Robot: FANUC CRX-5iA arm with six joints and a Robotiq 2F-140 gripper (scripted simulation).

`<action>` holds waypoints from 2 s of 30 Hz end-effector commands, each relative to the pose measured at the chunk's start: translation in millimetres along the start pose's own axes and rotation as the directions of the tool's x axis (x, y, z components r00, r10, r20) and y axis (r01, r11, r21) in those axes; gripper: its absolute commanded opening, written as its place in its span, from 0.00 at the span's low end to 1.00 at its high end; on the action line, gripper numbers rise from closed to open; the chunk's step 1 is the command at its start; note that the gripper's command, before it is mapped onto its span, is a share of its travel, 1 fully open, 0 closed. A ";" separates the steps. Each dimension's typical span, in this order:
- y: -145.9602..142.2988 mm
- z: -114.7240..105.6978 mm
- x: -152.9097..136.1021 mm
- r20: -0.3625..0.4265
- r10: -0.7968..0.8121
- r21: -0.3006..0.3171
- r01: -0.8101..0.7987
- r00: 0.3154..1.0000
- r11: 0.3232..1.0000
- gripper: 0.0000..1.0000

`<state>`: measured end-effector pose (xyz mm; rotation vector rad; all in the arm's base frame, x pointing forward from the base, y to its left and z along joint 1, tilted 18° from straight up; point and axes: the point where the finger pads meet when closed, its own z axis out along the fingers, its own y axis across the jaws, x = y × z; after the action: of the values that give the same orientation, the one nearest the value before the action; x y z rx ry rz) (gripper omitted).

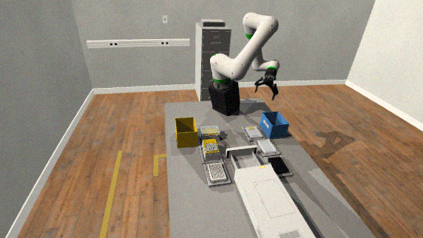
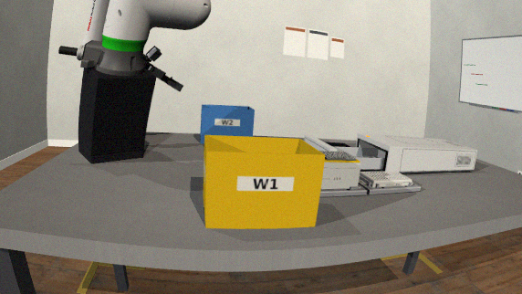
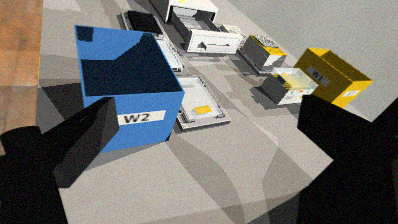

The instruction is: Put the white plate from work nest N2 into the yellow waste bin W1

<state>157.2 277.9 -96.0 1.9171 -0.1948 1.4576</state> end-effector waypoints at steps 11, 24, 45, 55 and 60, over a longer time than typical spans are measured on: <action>-0.2 -0.5 0.4 0.001 0.001 0.001 -0.001 1.000 1.000 1.00; -7.9 29.0 17.7 0.194 -0.113 -0.043 0.124 0.975 0.991 0.10; -13.6 109.4 61.2 0.610 -0.277 0.060 0.306 0.742 0.950 0.10; -9.5 144.0 78.9 0.711 -0.312 0.147 0.301 0.630 0.942 0.10; -5.1 166.1 89.9 0.744 -0.326 0.188 0.285 0.583 0.940 0.10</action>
<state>312.8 210.3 -40.9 2.3326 -0.1996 0.3727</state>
